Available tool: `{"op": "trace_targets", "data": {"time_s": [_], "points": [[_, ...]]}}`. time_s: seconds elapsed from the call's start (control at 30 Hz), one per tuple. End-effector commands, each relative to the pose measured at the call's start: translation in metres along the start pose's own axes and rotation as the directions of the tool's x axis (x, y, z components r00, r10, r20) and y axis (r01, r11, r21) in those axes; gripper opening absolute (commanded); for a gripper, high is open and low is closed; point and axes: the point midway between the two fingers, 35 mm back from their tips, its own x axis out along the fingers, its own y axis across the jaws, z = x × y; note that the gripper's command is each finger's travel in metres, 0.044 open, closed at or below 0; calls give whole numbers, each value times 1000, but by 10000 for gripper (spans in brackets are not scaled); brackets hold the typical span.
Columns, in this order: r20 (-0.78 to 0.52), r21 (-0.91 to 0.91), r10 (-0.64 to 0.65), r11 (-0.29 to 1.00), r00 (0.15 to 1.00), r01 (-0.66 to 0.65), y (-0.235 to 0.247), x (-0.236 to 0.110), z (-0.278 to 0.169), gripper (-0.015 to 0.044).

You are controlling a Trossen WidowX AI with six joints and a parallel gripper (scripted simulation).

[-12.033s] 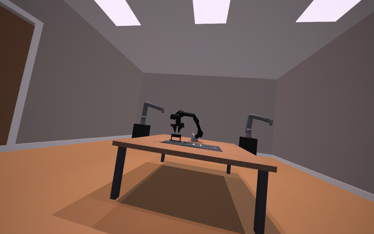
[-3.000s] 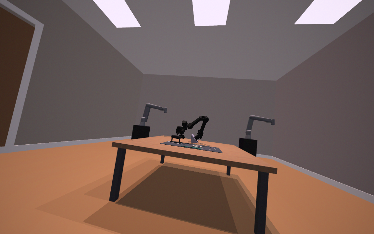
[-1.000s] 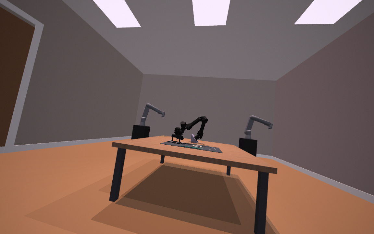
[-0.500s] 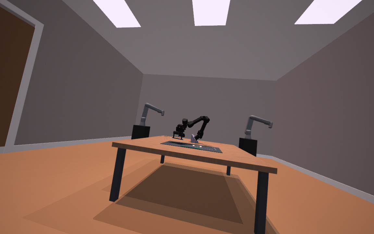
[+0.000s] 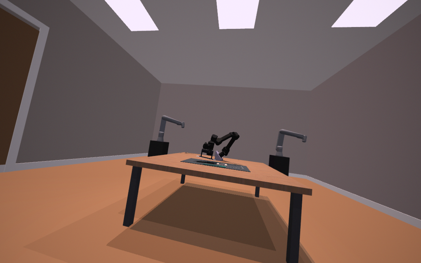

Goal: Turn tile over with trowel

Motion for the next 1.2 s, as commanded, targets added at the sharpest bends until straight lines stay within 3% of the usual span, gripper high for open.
{"op": "trace_targets", "data": {"time_s": [0.0, 1.17], "points": [[2, -11, 11, 1000, 1000, -11, 1, 0, 0, 0], [0, -9, 11, 1000, 1000, -11, -24, 24, -20, 0]]}}
